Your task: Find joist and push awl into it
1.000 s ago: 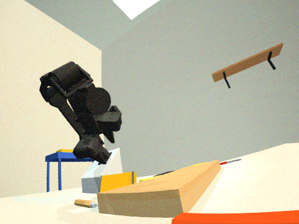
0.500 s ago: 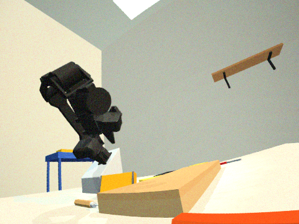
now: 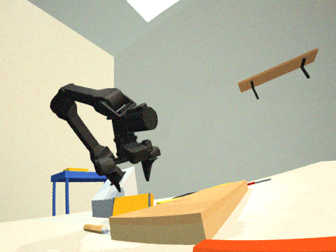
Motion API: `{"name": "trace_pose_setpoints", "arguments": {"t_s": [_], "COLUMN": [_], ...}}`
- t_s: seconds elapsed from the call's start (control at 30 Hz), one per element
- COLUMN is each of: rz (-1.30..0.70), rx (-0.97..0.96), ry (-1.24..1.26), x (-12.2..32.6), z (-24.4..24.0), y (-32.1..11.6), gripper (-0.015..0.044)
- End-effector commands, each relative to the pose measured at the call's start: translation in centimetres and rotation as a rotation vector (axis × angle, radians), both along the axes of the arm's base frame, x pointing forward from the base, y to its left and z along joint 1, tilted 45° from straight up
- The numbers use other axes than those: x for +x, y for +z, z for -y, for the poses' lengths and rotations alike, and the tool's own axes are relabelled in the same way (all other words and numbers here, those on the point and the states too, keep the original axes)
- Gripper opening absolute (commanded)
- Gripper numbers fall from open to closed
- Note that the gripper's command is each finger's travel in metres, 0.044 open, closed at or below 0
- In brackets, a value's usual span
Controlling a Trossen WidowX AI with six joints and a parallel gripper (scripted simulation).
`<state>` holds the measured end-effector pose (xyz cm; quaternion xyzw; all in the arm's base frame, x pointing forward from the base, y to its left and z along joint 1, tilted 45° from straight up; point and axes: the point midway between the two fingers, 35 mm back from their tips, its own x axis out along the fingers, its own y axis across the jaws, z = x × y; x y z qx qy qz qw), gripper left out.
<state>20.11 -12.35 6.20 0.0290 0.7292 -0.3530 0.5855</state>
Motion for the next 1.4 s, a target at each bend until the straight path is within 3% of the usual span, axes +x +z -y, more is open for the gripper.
{"name": "trace_pose_setpoints", "arguments": {"t_s": [0.0, 0.2, 1.37], "rz": [0.314, 0.636, 0.636], "rx": [-0.404, -0.603, -0.599], "ry": [-0.311, -0.5, -0.501], "x": [-1.4, -2.5, -2.7], "z": [-0.7, -1.2, 0.8], "y": [-2.6, -3.7, -5.9], "gripper": [0.044, 0.044, 0.044]}}
